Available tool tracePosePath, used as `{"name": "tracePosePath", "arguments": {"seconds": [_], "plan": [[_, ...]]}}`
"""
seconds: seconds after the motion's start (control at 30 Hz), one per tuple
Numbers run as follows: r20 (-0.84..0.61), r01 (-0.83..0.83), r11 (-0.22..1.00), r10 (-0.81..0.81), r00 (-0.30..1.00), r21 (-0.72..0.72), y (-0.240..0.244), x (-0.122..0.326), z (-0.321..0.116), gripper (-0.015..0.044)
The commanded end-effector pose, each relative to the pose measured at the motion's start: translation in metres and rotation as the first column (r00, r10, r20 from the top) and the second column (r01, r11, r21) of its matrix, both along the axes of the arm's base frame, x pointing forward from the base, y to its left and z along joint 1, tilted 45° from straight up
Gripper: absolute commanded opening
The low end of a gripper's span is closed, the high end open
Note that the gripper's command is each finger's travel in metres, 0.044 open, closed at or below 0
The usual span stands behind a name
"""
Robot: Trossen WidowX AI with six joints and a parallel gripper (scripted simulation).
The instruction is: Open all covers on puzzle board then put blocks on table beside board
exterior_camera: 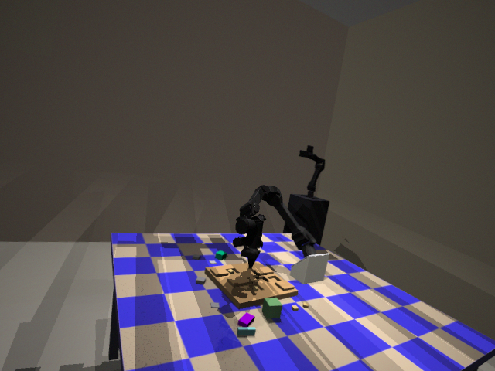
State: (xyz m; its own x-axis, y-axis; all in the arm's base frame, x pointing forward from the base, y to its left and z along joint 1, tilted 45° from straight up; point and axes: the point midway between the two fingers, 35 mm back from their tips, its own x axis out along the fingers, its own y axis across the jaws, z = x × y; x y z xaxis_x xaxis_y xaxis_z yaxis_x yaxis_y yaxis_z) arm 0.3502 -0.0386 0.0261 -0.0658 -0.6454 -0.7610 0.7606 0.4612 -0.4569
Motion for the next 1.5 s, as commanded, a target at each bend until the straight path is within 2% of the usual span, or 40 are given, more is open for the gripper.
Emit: {"name": "tracePosePath", "arguments": {"seconds": [0.0, 0.57, 0.87, 1.23, 1.47], "plan": [[0.108, 0.105, 0.994, -0.103, 0.989, -0.016, -0.019, 0.005, 0.021, 0.0000], [0.425, 0.469, 0.883, -0.420, 0.802, -0.011, -0.092, 0.001, 0.081, 0.0000], [0.428, 0.472, 0.881, -0.423, 0.799, -0.011, -0.094, 0.001, 0.080, 0.0000], [0.429, 0.472, 0.881, -0.422, 0.799, -0.013, -0.125, -0.004, 0.048, 0.0000], [0.429, 0.472, 0.881, -0.422, 0.799, -0.013, -0.127, -0.004, 0.045, 0.0000]]}}
